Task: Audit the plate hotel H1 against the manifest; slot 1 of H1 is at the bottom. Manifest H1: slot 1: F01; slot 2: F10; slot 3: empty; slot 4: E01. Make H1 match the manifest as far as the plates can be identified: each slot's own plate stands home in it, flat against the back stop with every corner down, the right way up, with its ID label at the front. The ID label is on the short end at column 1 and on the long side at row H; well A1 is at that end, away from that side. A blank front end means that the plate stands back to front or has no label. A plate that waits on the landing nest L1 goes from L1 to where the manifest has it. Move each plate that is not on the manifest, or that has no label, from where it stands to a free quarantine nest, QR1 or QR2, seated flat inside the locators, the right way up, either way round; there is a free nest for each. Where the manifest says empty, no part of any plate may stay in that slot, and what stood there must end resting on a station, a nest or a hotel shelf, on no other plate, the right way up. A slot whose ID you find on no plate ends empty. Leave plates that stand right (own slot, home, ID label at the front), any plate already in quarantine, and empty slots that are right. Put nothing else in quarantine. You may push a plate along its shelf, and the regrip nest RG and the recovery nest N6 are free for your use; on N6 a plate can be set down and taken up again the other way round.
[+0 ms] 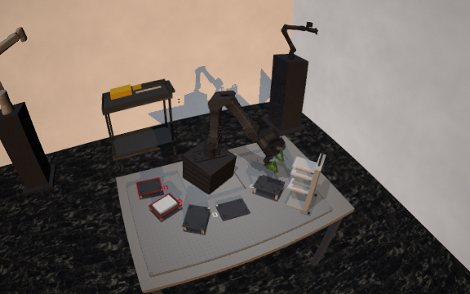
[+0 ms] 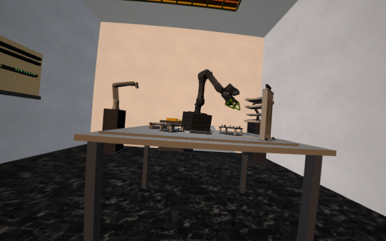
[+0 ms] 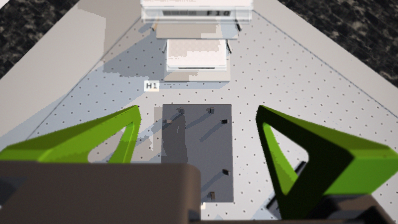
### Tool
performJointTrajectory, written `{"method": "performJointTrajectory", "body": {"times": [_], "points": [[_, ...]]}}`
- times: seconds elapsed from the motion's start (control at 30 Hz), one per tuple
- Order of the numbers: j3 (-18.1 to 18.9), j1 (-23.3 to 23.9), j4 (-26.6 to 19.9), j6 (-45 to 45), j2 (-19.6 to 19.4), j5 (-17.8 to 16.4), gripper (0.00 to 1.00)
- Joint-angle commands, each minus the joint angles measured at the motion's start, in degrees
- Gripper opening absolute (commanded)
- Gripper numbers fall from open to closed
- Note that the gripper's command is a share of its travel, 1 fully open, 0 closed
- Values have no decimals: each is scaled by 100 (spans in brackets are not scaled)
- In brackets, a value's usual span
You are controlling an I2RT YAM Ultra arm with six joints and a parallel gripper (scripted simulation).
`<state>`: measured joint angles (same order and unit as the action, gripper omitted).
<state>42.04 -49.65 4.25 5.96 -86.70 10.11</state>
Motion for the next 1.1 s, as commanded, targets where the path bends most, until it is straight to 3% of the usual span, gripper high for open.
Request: {"method": "performJointTrajectory", "body": {"times": [0.0,1.07], "points": [[185,8,114,-21,-9,-8,100],[1052,139,0,-103,-743,-111,100]]}}
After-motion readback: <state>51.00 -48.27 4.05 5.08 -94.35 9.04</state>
